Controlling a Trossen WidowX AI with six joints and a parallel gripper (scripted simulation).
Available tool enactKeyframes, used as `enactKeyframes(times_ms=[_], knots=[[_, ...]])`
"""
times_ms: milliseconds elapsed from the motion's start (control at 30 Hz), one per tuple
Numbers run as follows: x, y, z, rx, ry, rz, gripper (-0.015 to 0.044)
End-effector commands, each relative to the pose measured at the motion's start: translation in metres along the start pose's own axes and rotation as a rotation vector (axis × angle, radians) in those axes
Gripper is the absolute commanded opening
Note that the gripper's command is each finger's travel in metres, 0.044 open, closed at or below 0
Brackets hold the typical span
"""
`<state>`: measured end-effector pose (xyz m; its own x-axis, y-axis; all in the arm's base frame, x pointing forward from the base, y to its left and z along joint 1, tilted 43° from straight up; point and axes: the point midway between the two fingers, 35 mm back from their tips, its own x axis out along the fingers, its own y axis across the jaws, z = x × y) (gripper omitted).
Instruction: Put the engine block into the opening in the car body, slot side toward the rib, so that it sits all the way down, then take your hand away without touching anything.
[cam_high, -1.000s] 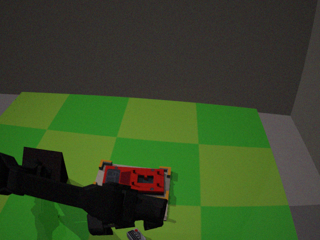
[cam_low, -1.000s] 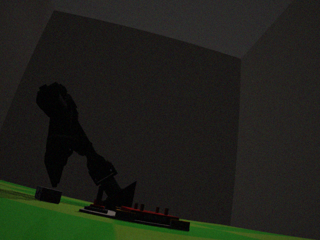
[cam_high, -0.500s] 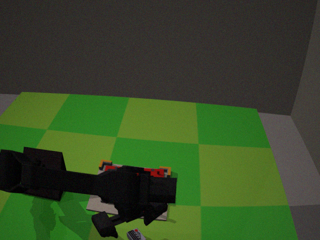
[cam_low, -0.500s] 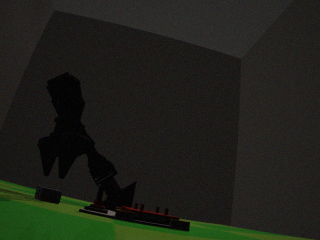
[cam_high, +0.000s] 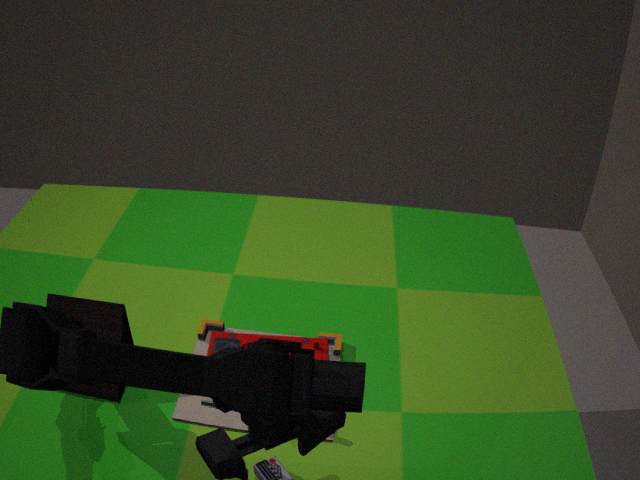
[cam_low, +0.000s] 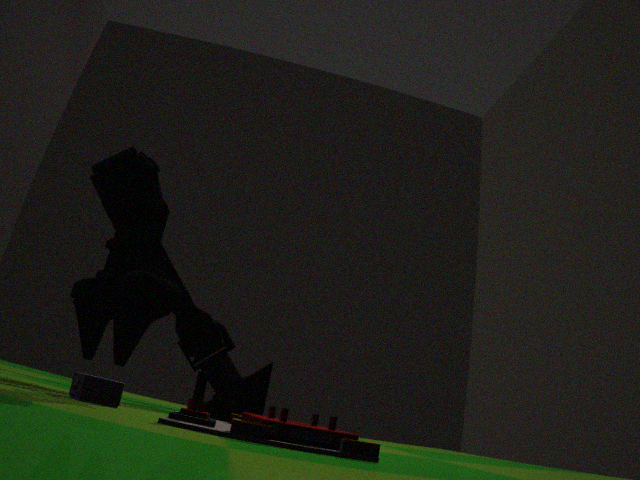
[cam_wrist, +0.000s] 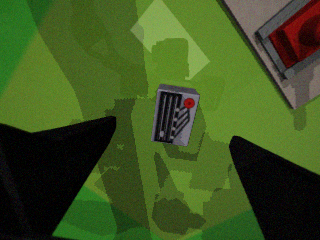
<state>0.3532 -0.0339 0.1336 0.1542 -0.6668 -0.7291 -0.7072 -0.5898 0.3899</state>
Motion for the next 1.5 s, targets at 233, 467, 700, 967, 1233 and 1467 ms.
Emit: enactKeyframes(times_ms=[233, 467, 700, 967, 1233, 1467], knots=[[0.017, -0.001, 0.002, -0.010, 0.002, 0.003, 0.0440], [0.027, 0.000, 0.002, -0.010, 0.002, 0.004, 0.0440], [0.029, 0.000, 0.002, -0.010, 0.002, 0.004, 0.0309], [0.029, 0.000, 0.002, -0.010, 0.002, 0.004, 0.0138], [0.026, -0.001, 0.002, -0.012, 0.002, 0.003, 0.0026], [0.005, -0.004, 0.000, -0.036, 0.001, 0.000, 0.0000]])
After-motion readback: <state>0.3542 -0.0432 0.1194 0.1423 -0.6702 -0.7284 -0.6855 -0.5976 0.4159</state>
